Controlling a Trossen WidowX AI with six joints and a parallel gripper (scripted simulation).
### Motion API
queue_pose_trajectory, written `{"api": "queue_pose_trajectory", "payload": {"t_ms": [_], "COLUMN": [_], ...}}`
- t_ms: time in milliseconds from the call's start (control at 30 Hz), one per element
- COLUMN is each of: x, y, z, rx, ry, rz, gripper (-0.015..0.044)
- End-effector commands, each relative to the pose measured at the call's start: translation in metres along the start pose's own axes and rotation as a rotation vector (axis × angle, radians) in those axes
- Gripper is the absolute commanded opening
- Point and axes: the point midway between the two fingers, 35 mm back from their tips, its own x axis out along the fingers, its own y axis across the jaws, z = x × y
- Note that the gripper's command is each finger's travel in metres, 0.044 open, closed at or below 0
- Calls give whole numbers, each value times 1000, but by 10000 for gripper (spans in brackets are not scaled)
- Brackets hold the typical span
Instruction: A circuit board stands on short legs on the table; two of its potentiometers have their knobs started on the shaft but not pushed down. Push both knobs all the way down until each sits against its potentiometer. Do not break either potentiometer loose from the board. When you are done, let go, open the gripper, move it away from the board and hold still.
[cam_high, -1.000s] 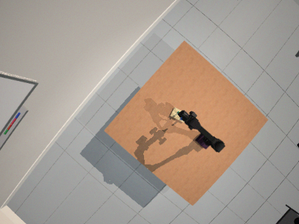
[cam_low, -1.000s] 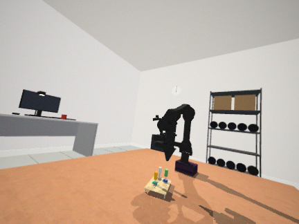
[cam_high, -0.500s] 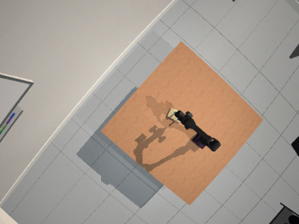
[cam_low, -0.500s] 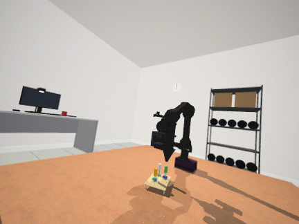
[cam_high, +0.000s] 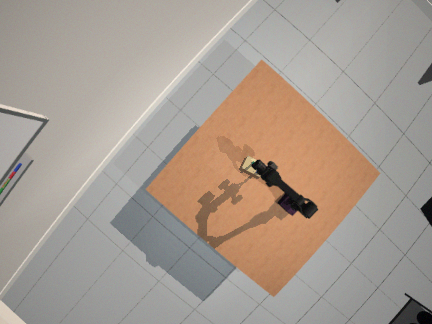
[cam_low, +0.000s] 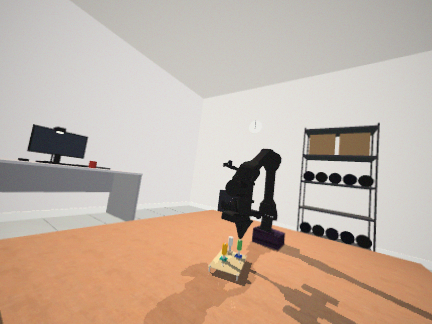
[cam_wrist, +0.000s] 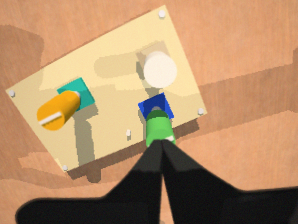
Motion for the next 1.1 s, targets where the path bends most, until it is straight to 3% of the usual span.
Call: {"api": "queue_pose_trajectory", "payload": {"t_ms": [0,1067], "x": [1,7], "y": [0,0], "z": [-1,-1], "rx": [3,3], "ry": [5,5], "rz": [-3,-3], "gripper": [0,0]}}
